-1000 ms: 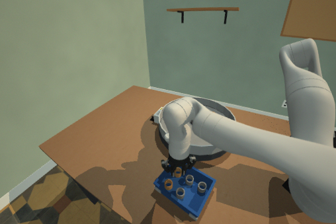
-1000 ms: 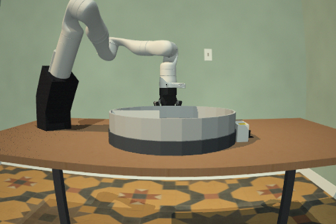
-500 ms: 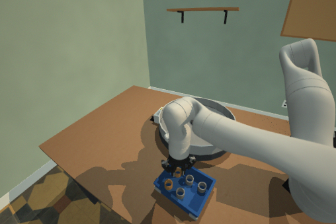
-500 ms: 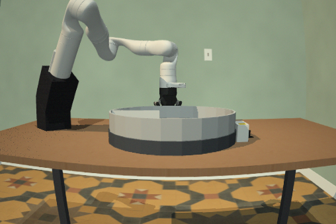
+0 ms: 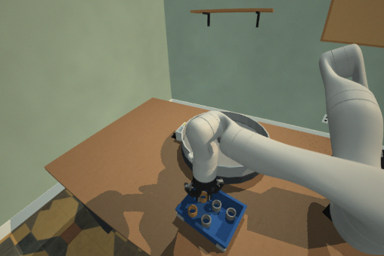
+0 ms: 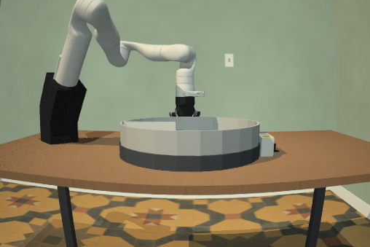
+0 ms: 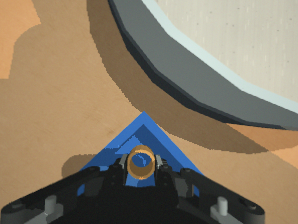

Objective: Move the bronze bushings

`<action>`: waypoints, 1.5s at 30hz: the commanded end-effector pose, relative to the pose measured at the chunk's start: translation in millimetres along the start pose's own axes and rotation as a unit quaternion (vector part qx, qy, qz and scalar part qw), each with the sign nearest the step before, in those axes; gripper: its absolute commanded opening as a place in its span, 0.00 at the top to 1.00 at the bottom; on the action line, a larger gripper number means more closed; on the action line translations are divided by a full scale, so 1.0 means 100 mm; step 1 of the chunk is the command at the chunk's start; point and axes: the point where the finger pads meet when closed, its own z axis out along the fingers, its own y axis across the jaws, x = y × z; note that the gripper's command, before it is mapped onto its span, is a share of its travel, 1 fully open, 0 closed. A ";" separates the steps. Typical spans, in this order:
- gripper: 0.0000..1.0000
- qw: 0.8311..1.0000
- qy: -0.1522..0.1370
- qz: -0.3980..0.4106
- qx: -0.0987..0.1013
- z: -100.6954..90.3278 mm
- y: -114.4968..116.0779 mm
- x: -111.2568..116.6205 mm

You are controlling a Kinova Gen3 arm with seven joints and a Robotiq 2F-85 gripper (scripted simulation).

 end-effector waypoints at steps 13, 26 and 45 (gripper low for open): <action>1.00 1.000 0.001 0.006 0.003 0.02 -0.02 0.01; 1.00 1.000 0.003 0.005 0.001 -0.01 0.00 0.02; 1.00 1.000 0.000 0.000 0.000 -0.62 0.01 0.01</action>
